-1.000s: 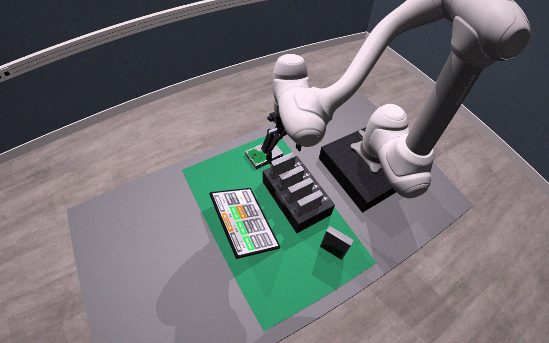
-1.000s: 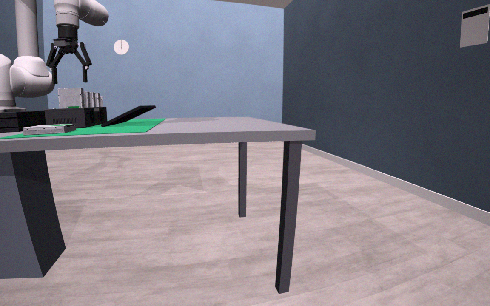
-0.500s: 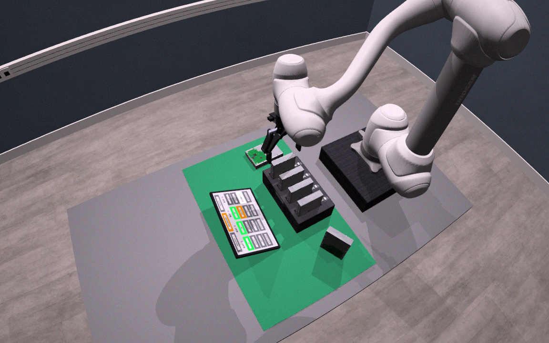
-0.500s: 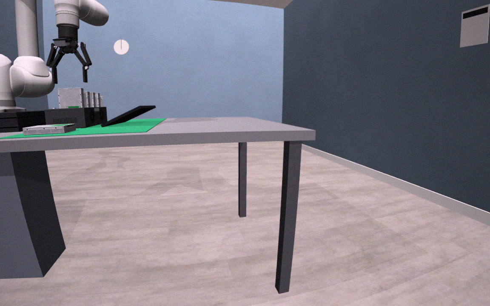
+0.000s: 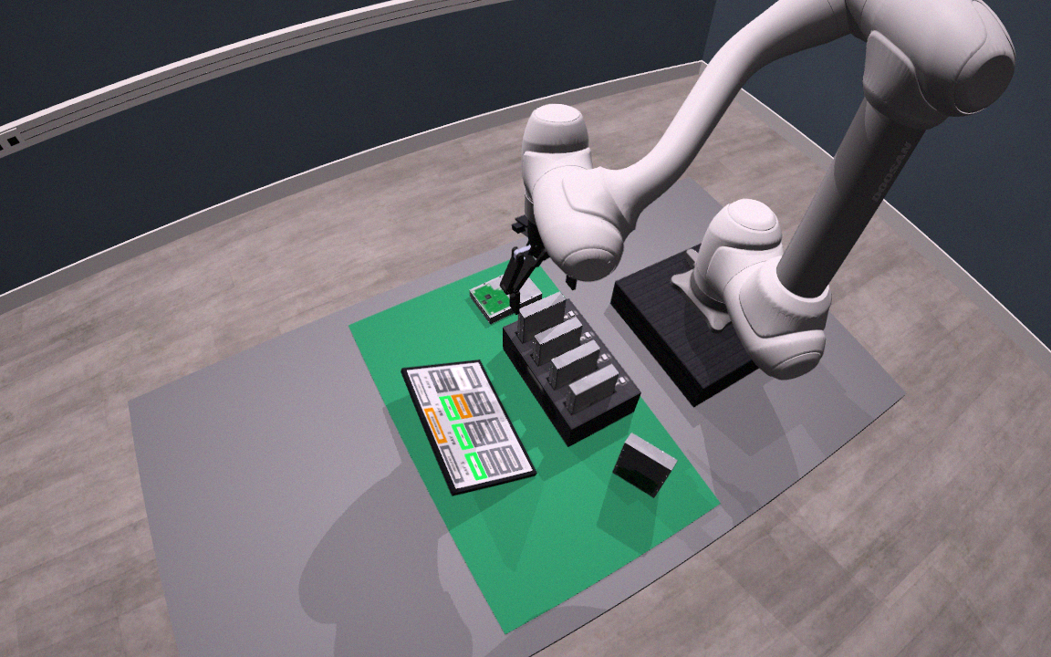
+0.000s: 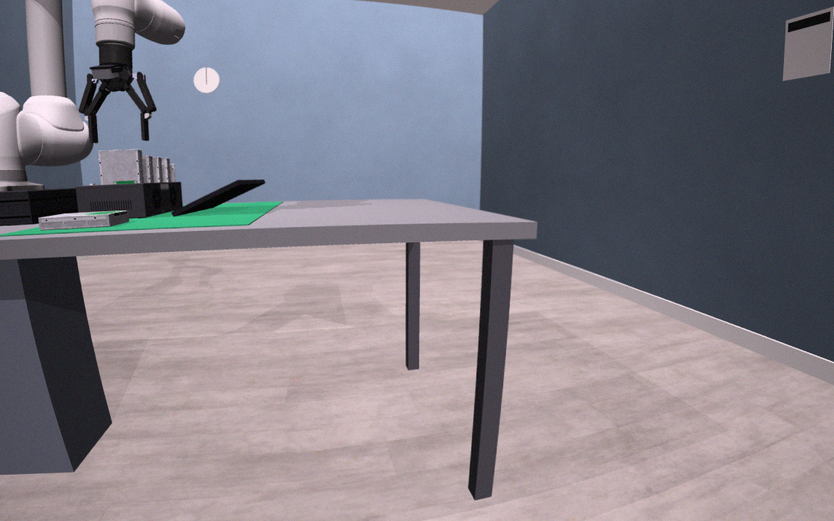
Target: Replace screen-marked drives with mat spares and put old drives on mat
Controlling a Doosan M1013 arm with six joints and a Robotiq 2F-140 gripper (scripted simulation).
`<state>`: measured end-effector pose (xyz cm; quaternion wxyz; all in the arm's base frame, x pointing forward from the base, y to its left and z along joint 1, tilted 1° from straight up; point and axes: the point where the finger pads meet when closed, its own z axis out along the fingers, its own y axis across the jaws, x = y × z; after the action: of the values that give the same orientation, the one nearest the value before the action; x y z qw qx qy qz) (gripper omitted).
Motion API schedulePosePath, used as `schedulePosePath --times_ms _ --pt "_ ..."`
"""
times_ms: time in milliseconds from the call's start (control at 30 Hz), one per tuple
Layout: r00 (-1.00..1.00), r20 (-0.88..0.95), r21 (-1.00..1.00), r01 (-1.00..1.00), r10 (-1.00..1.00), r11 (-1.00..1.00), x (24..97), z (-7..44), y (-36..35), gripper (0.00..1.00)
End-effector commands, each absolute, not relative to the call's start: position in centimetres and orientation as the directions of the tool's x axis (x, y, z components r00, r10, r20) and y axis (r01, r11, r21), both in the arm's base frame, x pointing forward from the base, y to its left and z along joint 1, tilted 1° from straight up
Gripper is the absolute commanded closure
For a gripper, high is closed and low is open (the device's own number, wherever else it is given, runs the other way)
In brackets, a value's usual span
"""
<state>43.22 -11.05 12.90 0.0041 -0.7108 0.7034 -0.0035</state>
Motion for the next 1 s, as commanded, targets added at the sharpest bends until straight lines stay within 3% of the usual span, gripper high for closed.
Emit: schedulePosePath --times_ms 0,967 --pt "0.010 -0.001 -0.012 -1.000 -1.000 -0.010 43.3 12.8 -11.0 0.11" --pt "0.010 -0.001 -0.012 -1.000 -1.000 -0.010 43.3 7.7 -11.0 0.11"
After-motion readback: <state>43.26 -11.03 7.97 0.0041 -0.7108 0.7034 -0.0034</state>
